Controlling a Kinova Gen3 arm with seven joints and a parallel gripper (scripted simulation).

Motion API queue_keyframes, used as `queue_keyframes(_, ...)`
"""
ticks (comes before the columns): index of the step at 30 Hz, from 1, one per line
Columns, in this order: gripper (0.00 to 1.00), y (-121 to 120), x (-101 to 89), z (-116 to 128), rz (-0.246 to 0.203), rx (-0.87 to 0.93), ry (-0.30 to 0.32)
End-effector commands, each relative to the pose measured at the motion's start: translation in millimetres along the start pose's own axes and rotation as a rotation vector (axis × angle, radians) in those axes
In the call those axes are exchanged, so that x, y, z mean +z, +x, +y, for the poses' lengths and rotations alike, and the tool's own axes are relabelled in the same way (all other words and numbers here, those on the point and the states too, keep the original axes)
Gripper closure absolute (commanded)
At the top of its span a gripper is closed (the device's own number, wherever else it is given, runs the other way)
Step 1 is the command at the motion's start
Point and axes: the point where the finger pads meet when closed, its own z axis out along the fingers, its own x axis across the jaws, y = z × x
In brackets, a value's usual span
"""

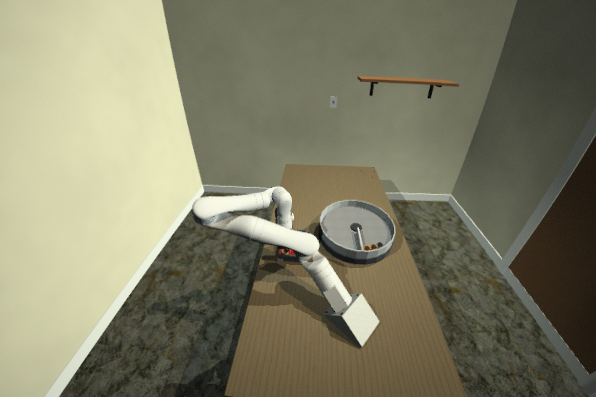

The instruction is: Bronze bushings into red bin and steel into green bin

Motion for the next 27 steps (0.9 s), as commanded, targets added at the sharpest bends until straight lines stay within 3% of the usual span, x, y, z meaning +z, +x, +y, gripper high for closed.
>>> queue_keyframes(1, 0.53, 1.2, -0.1, -0.2, -0.047, 0.000, 0.076)
queue_keyframes(4, 0.53, 1.2, -0.1, -0.2, -0.047, 0.000, 0.076)
queue_keyframes(5, 0.53, 0.2, -1.9, -0.2, -0.011, 0.000, 0.017)
queue_keyframes(9, 0.53, 1.4, -6.1, 0.3, -0.047, 0.000, 0.076)
queue_keyframes(16, 0.53, 1.4, -6.1, 0.3, -0.047, 0.000, 0.076)
queue_keyframes(17, 0.53, 0.5, -7.9, 0.2, -0.017, -0.001, 0.027)
queue_keyframes(21, 0.53, 1.7, -12.1, 0.7, -0.047, 0.000, 0.076)
queue_keyframes(26, 0.53, 1.7, -12.1, 0.7, -0.047, 0.000, 0.076)
queue_keyframes(27, 0.53, 1.1, -23.9, 1.5, -0.021, -0.002, 0.033)
